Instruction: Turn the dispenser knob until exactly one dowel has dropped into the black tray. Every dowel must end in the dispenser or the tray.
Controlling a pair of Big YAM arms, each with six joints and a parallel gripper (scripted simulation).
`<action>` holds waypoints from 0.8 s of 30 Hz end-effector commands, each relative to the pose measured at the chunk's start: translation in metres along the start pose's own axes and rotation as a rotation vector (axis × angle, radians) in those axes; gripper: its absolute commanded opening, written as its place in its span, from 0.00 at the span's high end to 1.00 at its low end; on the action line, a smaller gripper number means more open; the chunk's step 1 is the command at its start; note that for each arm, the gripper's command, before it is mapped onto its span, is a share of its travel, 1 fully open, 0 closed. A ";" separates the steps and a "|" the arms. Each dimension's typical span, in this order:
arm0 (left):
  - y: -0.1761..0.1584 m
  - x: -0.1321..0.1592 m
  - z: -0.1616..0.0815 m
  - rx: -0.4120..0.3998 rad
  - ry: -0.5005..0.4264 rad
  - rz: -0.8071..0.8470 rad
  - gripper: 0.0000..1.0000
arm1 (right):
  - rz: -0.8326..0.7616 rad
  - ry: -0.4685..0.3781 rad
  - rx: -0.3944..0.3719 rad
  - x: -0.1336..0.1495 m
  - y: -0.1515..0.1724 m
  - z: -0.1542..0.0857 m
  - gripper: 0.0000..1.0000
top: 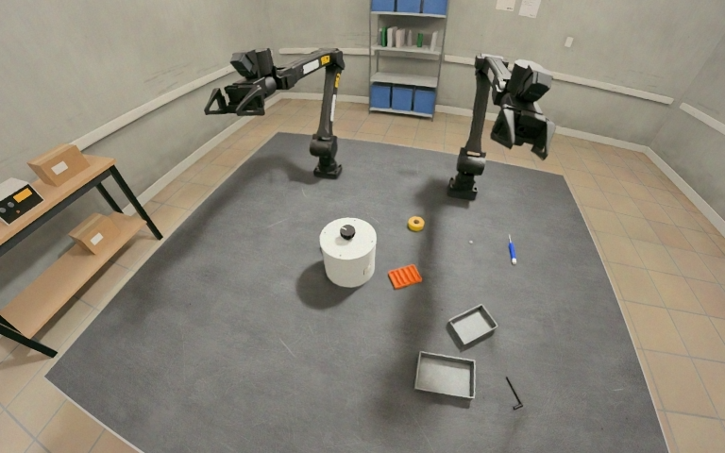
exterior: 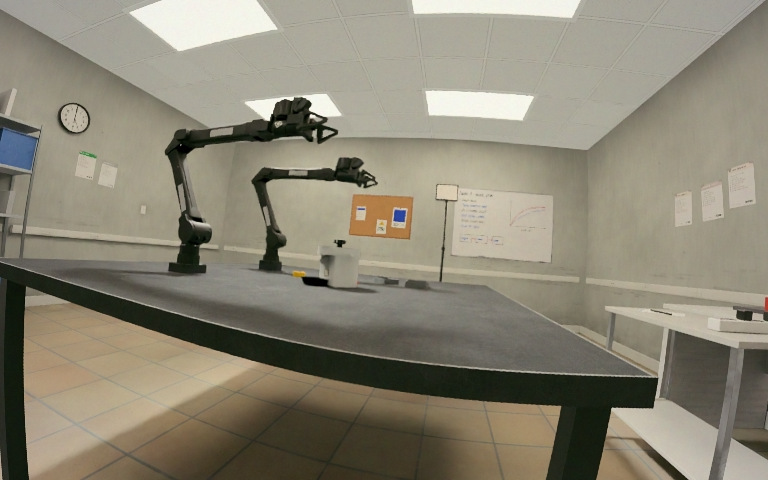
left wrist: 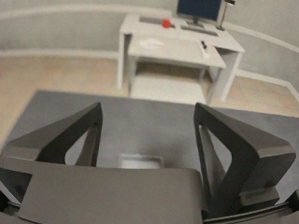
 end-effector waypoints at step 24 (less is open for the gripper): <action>0.008 -0.033 -0.015 -0.026 -0.120 0.106 0.31 | -0.015 -0.025 0.007 -0.004 0.004 -0.007 0.00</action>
Point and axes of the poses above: on each arm, the point where the finger pads meet when closed, its own z axis out along the fingers, its own y axis across the jaws, x = y × z, the point moved 10 cm from there along -z, back along the fingers, and after that the axes turned 3 degrees about z, right-handed, at the moved point
